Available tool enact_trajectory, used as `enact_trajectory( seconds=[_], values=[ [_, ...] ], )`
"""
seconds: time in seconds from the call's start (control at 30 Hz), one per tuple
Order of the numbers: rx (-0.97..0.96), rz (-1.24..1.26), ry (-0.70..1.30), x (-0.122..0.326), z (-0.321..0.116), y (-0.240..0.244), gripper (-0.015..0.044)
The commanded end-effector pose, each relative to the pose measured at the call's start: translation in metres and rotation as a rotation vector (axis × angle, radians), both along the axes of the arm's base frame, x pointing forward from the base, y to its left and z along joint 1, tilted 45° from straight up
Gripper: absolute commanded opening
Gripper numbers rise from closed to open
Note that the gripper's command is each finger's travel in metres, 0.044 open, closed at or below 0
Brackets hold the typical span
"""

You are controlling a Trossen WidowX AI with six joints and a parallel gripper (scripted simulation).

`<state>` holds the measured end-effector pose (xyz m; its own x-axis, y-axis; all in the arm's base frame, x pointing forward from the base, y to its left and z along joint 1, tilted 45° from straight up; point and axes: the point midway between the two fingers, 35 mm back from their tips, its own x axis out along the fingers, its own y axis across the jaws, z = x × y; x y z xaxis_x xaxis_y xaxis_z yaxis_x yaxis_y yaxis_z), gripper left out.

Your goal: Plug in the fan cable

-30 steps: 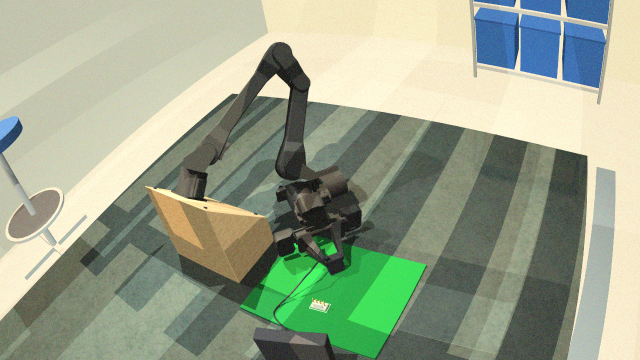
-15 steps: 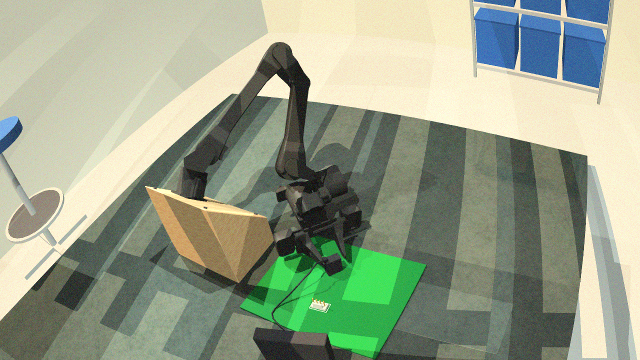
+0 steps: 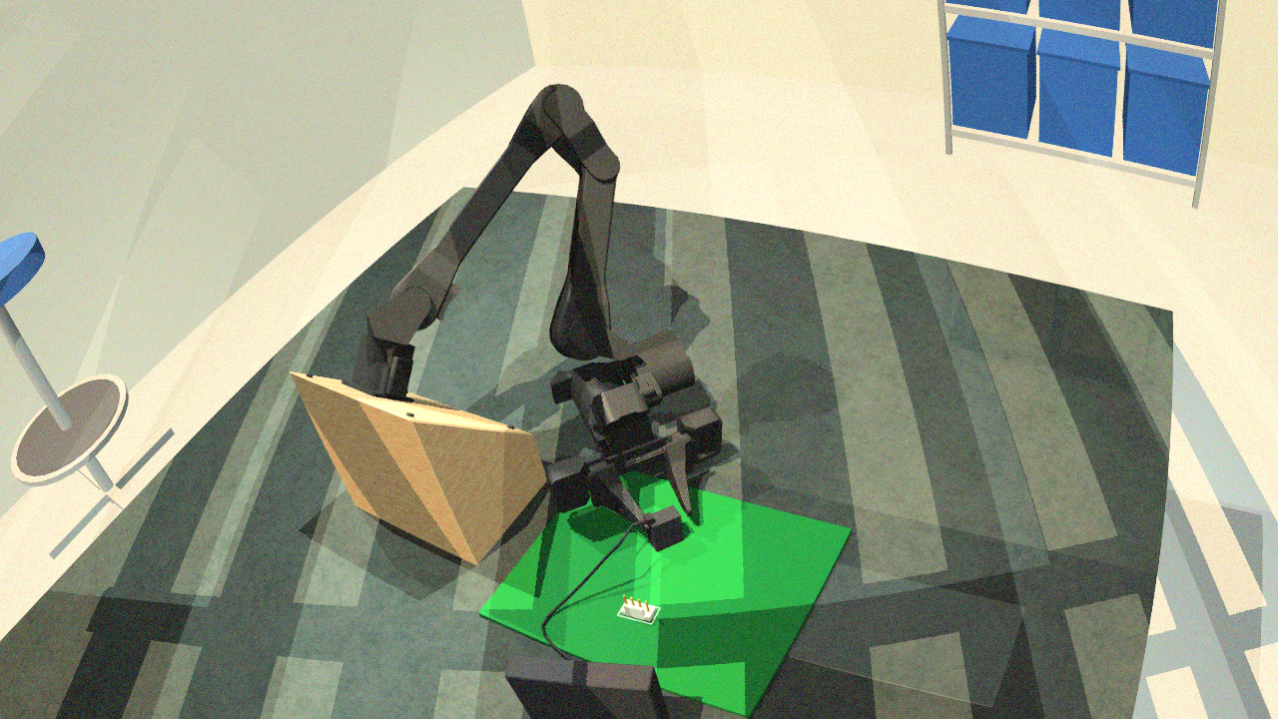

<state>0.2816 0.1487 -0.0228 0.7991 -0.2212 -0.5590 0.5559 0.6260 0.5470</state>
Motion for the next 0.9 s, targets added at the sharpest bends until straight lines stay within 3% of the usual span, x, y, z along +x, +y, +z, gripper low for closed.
enact_trajectory(
  seconds=[0.0, 0.13, 0.27, 0.53, 0.87],
  values=[
    [0.000, 0.000, 0.000, 0.000, 0.000, 0.000, 0.0231],
    [0.011, -0.010, 0.046, 0.005, -0.004, -0.003, 0.0336],
    [0.114, -0.089, 0.312, 0.023, -0.024, -0.022, 0.0440],
    [0.510, -0.323, 0.804, 0.029, -0.017, -0.070, 0.0440],
    [1.223, -0.562, 1.124, 0.028, 0.071, -0.122, 0.0440]
  ],
)
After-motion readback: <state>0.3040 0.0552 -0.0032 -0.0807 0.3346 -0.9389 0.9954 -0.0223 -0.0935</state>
